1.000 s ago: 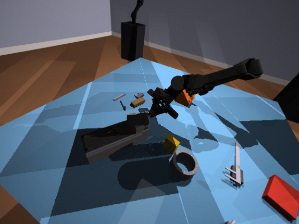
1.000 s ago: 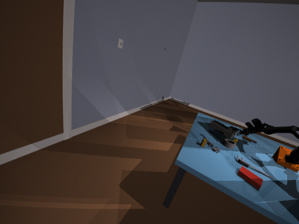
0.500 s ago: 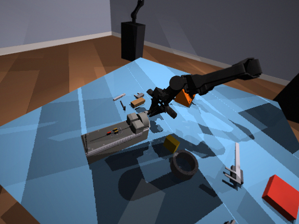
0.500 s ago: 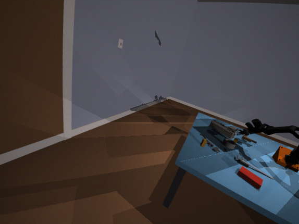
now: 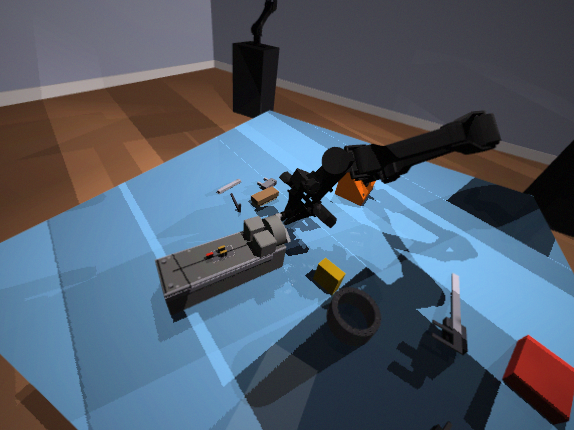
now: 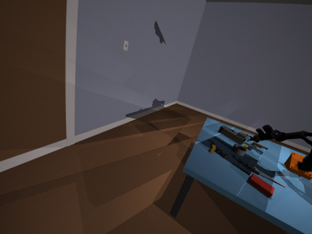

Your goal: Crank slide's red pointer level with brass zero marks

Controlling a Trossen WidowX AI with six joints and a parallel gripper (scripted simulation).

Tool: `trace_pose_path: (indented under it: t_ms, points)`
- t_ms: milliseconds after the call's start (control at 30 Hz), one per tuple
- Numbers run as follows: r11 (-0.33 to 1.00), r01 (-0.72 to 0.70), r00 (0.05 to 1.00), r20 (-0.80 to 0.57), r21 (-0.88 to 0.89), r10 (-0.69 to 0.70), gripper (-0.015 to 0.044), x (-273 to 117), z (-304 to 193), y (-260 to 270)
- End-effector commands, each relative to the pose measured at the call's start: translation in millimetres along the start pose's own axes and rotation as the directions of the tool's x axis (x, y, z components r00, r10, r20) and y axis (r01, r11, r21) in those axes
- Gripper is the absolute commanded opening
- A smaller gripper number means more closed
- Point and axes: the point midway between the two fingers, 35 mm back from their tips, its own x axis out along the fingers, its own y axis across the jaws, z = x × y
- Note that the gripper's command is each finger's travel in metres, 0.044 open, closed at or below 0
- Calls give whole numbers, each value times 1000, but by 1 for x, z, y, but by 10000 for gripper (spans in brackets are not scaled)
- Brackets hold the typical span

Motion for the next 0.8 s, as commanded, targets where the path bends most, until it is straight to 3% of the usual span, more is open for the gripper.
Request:
trace_pose_path:
  t_ms: [0, 767]
  points:
    - [1000, 16, 1000, -8, 8, -16, 0, 6, -6, -5]
    - [1000, 14, 1000, -8, 9, -14, 0, 26, -26, 1]
